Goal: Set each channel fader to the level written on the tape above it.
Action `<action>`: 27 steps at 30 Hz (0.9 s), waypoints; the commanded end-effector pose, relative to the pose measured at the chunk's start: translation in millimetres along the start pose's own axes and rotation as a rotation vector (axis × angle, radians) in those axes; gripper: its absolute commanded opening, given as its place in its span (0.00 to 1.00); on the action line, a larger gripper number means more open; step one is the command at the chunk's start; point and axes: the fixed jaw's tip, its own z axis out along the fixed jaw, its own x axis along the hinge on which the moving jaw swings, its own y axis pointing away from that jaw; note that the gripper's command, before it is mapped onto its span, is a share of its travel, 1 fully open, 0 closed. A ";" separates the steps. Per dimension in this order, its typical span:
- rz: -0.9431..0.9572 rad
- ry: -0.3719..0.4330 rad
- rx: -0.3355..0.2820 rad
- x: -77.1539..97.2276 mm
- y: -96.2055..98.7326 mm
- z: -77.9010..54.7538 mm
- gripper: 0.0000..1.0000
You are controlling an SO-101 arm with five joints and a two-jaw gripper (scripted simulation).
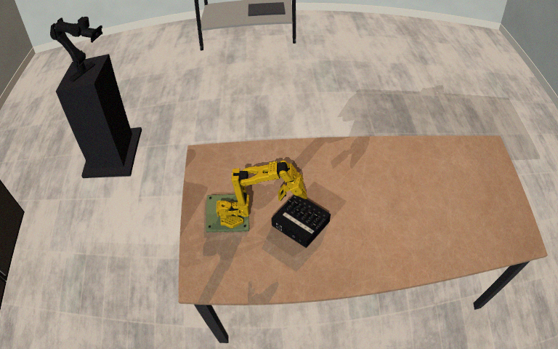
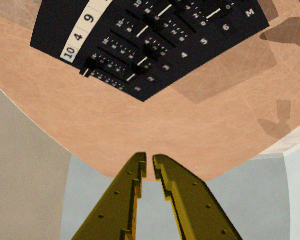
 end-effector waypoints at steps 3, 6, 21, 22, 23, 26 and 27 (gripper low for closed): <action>-0.147 -0.040 -0.028 -15.7 16.6 -7.6 0.00; -0.193 -0.057 -0.033 -20.2 21.0 -9.3 0.00; -0.459 -0.157 -0.036 -48.6 41.9 -20.1 0.00; -0.474 -0.163 -0.035 -50.3 42.8 -20.8 0.00; -0.474 -0.163 -0.035 -50.3 42.8 -20.8 0.00; -0.504 -0.174 -0.032 -53.6 44.6 -22.0 0.00; -0.517 -0.179 -0.030 -55.2 45.4 -22.6 0.00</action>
